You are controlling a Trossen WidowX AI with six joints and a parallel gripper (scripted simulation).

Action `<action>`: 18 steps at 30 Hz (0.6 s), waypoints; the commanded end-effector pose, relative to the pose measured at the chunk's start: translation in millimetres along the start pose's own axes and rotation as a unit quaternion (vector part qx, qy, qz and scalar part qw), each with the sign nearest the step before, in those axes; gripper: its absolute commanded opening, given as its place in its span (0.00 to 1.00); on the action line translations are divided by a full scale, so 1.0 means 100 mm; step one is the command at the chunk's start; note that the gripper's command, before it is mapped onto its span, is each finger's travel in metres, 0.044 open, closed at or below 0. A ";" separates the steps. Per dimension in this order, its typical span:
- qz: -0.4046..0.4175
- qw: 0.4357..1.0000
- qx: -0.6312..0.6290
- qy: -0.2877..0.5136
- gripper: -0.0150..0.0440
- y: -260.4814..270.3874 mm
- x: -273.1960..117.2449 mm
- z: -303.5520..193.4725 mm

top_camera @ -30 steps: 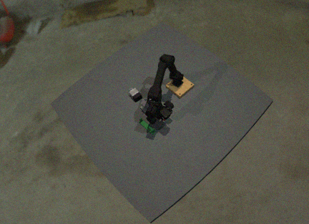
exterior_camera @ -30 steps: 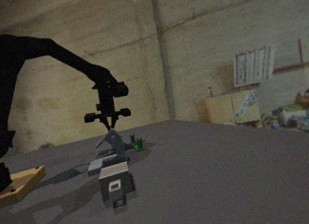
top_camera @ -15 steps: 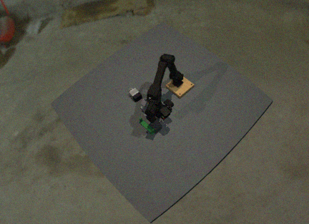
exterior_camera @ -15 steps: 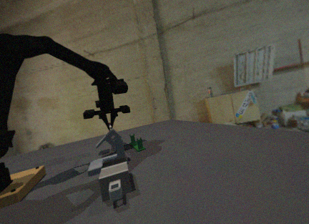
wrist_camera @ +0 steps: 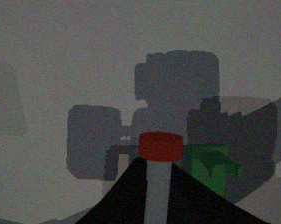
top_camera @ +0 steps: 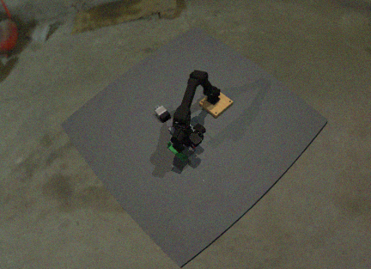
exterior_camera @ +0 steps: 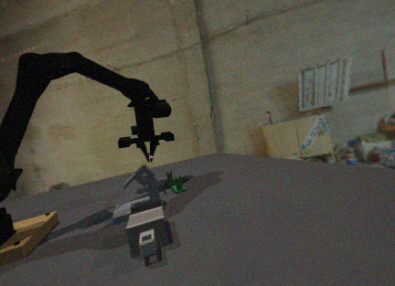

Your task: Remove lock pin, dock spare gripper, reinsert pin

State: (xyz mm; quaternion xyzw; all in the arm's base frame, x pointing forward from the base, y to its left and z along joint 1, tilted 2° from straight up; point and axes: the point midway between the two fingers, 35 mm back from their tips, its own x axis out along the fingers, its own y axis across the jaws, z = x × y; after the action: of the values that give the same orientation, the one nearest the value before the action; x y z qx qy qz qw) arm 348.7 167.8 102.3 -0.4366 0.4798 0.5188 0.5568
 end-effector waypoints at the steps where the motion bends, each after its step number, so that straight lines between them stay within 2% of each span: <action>1: -0.001 1.000 -0.005 -0.001 0.25 -0.10 -0.02 0.04; 18: 0.000 1.000 -0.016 -0.001 0.25 -0.49 -0.02 0.21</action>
State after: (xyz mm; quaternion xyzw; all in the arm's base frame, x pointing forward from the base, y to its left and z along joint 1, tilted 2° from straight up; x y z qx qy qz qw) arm 393.6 182.3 105.8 -0.4430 0.4743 0.5243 0.5513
